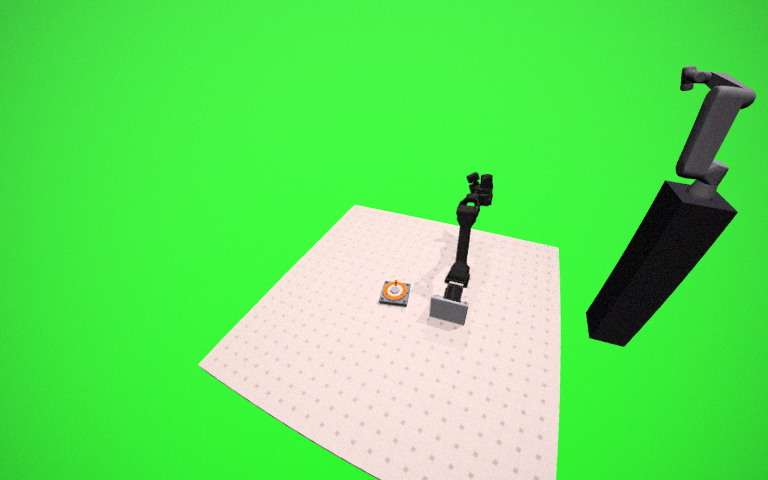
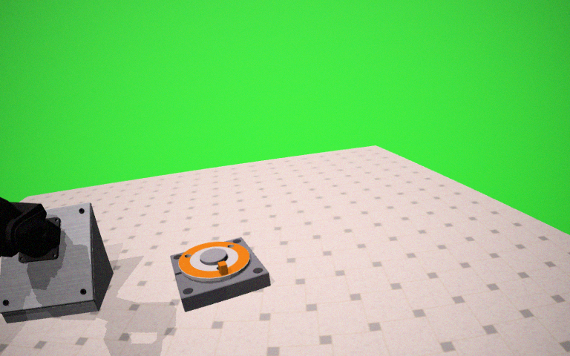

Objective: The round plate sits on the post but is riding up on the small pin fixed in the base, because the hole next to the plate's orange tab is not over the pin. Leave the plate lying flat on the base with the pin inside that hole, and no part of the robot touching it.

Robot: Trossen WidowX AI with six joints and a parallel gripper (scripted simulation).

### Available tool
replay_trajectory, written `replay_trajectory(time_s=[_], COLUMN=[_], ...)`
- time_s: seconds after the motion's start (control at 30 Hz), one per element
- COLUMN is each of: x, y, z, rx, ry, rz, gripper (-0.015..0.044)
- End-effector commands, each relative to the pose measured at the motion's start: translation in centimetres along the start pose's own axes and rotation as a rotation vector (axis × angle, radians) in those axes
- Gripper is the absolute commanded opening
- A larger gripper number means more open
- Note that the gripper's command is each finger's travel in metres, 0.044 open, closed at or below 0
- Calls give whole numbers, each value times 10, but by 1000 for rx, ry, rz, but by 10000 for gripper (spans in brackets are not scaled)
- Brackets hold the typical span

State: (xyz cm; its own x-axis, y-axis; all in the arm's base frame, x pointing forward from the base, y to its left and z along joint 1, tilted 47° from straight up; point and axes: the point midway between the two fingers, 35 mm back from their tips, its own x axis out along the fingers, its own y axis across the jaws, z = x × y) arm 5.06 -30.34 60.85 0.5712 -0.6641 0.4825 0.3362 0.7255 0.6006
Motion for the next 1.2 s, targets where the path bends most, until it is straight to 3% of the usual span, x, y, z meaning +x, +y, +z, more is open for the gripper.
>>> replay_trajectory(time_s=[0.0, 0.17, 0.37, 0.43, 0.63, 0.7, 0.9, 0.97, 1.17], x=[21, 45, 68, 69, 55, 50, -5, -13, -102], y=[-15, -41, -68, -69, -66, -65, -48, -44, -35], z=[-35, -86, -199, -213, -335, -350, -459, -470, -551], rx=[72, 175, 262, 261, 185, 173, 17, -10, -336], ry=[45, 112, 300, 326, 584, 620, 916, 950, 1249], rz=[-22, -104, -267, -286, -426, -440, -530, -534, -594], gripper=[0, 0, 0, 0, 0, 0, 0, 0, 0])
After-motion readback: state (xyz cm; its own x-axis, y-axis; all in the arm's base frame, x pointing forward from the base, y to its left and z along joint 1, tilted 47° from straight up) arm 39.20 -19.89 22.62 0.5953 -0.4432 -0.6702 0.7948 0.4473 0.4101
